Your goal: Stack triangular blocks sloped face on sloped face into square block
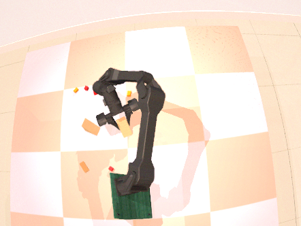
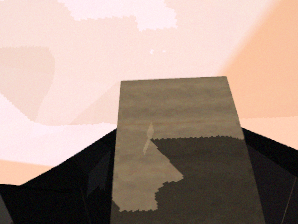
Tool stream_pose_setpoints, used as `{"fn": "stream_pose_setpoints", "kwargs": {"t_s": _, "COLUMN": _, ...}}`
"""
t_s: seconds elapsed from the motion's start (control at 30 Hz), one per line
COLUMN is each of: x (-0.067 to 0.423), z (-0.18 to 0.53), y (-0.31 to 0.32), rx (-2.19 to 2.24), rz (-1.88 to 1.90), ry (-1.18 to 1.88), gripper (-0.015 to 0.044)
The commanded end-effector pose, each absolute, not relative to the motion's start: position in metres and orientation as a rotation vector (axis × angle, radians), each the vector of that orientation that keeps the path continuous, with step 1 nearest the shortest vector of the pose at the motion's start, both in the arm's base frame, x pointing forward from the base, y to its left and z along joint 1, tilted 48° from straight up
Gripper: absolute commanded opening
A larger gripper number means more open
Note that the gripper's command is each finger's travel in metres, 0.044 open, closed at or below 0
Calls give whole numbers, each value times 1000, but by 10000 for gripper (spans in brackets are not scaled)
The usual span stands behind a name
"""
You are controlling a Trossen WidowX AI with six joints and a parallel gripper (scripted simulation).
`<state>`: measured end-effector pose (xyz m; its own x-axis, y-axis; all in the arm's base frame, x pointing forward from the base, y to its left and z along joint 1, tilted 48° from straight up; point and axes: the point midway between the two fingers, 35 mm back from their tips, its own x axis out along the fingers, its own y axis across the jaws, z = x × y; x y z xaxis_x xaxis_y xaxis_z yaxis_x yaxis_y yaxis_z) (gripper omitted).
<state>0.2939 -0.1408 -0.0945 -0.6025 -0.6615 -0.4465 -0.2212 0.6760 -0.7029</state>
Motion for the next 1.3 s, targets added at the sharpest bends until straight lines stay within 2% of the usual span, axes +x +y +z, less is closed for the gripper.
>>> {"fn": "stream_pose_setpoints", "kwargs": {"t_s": 0.0, "x": 294, "z": -95, "y": -142, "rx": -681, "rz": -785, "ry": 2169, "gripper": 150}}
{"fn": "stream_pose_setpoints", "kwargs": {"t_s": 0.2, "x": 294, "z": -93, "y": -139, "rx": -677, "rz": -787, "ry": 2169, "gripper": 0}}
{"fn": "stream_pose_setpoints", "kwargs": {"t_s": 0.5, "x": 291, "z": -90, "y": -136, "rx": -700, "rz": -739, "ry": 2088, "gripper": 0}}
{"fn": "stream_pose_setpoints", "kwargs": {"t_s": 1.27, "x": 259, "z": -70, "y": -123, "rx": -804, "rz": -441, "ry": 1536, "gripper": 0}}
